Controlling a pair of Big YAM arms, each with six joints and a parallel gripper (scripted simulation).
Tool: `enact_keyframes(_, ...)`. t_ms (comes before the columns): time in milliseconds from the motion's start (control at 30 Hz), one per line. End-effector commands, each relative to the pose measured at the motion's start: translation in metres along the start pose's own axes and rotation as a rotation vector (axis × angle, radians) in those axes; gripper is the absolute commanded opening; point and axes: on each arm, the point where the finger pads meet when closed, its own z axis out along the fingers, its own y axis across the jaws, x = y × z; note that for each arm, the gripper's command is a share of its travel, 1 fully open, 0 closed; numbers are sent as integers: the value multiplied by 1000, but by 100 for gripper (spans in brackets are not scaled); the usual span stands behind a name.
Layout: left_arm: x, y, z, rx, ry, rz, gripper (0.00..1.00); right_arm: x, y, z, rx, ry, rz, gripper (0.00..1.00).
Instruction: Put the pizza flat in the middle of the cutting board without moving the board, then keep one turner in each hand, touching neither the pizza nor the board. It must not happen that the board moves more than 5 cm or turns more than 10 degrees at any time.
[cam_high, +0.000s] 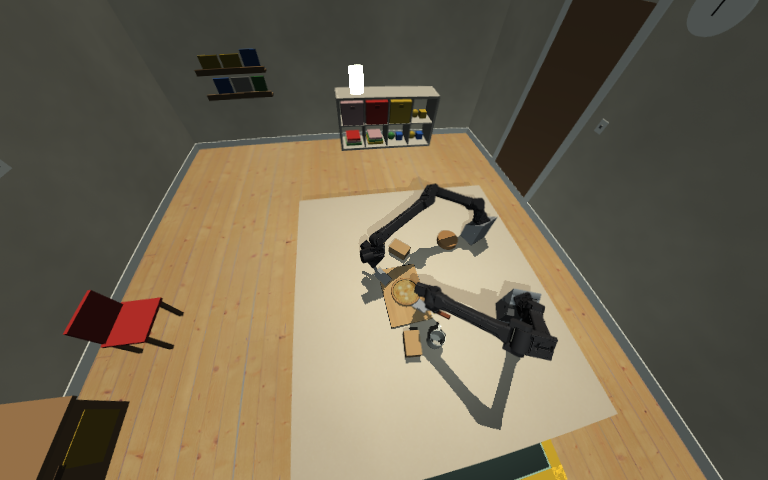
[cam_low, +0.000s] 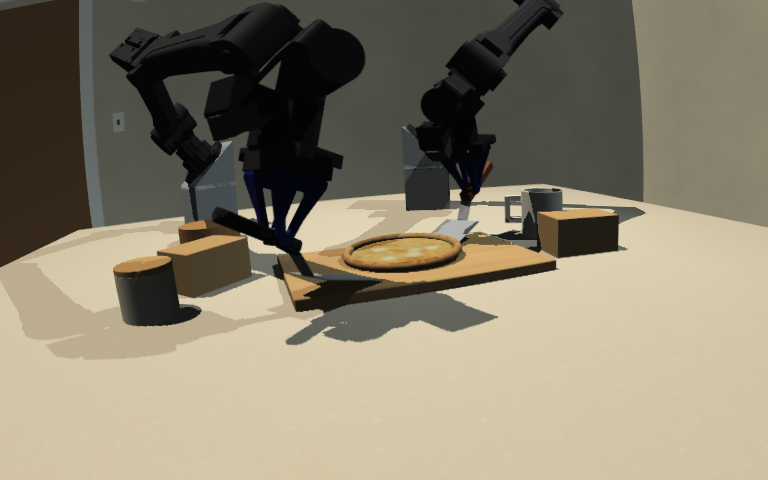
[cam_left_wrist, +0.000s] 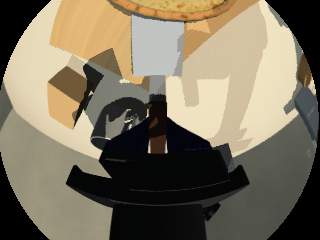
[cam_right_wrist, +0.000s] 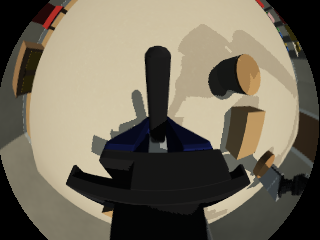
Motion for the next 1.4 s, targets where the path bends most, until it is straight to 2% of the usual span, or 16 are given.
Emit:
enact_keyframes(0,9,16,-7,-5,-27,-30,6,-41,2,-14,-27,-15,75,6)
enact_keyframes(100,18,16,-7,-2,-8,-17,6,-41,2,-13,-27,-15,74,6)
enact_keyframes(233,15,10,-12,-15,-40,-14,6,-40,2,-13,-26,-15,72,6)
enact_keyframes(300,21,14,-3,-5,-26,-26,6,-40,2,-13,-26,-15,71,6)
enact_keyframes(433,22,14,-3,-5,-26,-30,6,-40,2,-13,-26,-15,71,6)
enact_keyframes(500,20,5,-14,-24,-45,-8,6,-40,2,-13,-26,-15,70,6)
enact_keyframes(567,30,14,-1,-6,-26,-27,6,-40,2,-12,-25,-15,69,6)
enact_keyframes(767,36,12,-3,-12,-36,-23,6,-39,2,-12,-25,-14,66,6)
enact_keyframes(900,44,13,4,-6,-24,-27,6,-38,3,-12,-25,-14,65,6)
enact_keyframes(1067,44,7,-1,-13,-37,-13,6,-38,3,-12,-24,-14,63,6)
enact_keyframes(1133,51,11,7,-5,-24,-26,6,-38,3,-11,-24,-14,63,6)
enact_keyframes(1367,61,12,9,-7,-24,-28,6,-37,3,-11,-23,-14,60,6)
